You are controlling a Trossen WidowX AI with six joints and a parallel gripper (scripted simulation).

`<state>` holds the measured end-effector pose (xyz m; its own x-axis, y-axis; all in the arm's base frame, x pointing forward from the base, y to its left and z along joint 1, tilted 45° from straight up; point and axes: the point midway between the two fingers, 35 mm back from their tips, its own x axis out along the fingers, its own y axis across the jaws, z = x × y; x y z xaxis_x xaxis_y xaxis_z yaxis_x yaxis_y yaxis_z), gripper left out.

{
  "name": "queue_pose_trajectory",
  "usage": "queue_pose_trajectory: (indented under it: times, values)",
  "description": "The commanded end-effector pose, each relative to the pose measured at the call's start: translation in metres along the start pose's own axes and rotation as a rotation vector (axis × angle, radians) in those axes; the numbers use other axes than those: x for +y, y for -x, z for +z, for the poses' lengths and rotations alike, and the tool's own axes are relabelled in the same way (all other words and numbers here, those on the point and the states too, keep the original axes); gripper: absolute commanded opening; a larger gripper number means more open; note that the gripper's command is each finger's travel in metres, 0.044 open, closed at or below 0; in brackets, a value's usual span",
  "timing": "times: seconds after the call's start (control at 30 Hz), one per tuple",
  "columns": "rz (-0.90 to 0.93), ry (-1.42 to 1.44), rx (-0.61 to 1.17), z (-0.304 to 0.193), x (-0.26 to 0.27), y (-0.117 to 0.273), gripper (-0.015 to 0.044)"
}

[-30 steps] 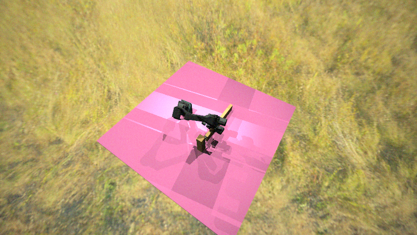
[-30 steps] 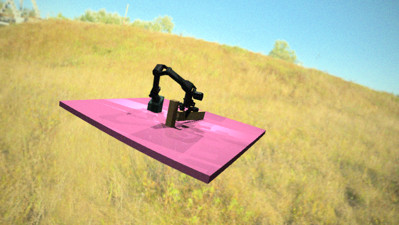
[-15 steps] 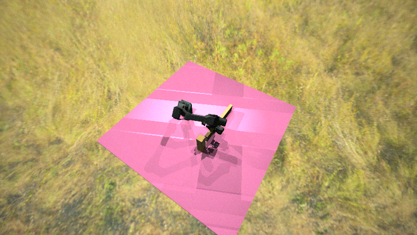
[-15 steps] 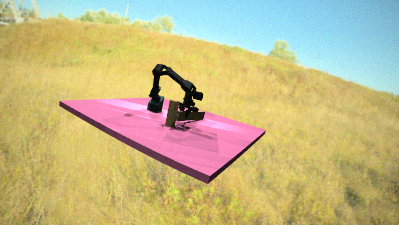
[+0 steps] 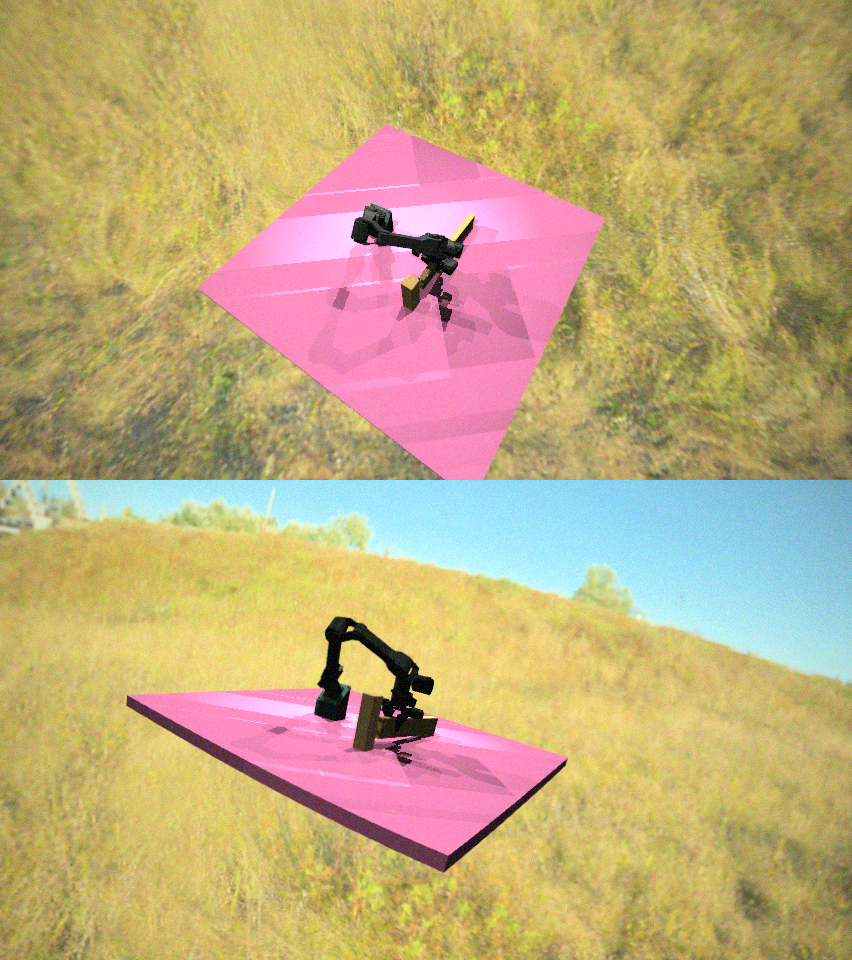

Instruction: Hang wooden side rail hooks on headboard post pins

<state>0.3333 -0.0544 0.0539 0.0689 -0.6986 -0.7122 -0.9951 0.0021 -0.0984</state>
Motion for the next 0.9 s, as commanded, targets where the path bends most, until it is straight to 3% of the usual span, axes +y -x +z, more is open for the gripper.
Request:
queue_pose_trajectory:
  times: [0.0,0.87]
  values:
    - [-0.011,0.006,0.000,0.0001,-0.0012,0.0033,0.0000]
    - [-0.011,0.006,0.000,-0.0027,-0.0013,0.0030,0.0000]
